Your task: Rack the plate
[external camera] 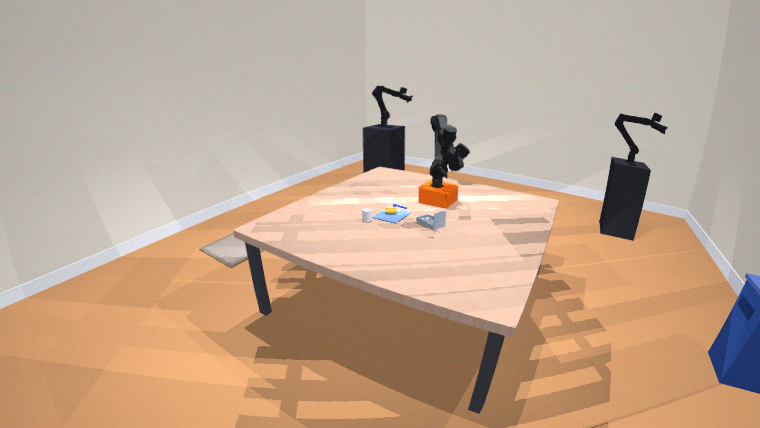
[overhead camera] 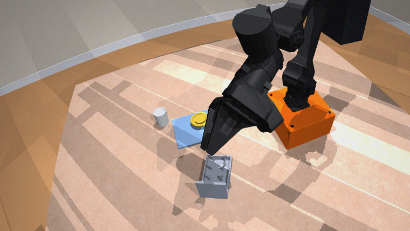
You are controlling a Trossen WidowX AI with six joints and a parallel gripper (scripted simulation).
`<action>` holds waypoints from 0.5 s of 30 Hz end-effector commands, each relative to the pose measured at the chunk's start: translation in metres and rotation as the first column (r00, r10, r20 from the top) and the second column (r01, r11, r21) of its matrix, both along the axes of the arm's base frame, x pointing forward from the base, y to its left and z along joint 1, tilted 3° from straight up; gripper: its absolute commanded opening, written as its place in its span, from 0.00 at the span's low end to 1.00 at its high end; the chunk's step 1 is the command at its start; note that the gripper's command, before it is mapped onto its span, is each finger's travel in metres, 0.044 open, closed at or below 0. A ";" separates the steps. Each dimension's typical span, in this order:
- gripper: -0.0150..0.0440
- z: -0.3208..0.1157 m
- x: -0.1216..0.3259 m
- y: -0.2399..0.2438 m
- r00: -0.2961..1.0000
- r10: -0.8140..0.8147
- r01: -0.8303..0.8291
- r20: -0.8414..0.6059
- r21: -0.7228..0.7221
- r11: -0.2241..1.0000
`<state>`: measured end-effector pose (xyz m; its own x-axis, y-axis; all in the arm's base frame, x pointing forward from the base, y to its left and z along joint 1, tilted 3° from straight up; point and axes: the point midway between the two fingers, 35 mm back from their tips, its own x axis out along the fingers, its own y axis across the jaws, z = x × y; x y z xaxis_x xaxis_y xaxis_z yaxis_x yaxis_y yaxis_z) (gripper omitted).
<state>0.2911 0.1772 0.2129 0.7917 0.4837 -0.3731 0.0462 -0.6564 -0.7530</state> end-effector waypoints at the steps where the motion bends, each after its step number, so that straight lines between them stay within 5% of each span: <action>1: 0.93 0.000 0.000 0.000 1.000 -0.003 0.003 -0.003 0.001 1.000; 15: 0.93 -0.021 0.027 -0.043 0.934 -0.235 0.268 -0.270 0.089 0.959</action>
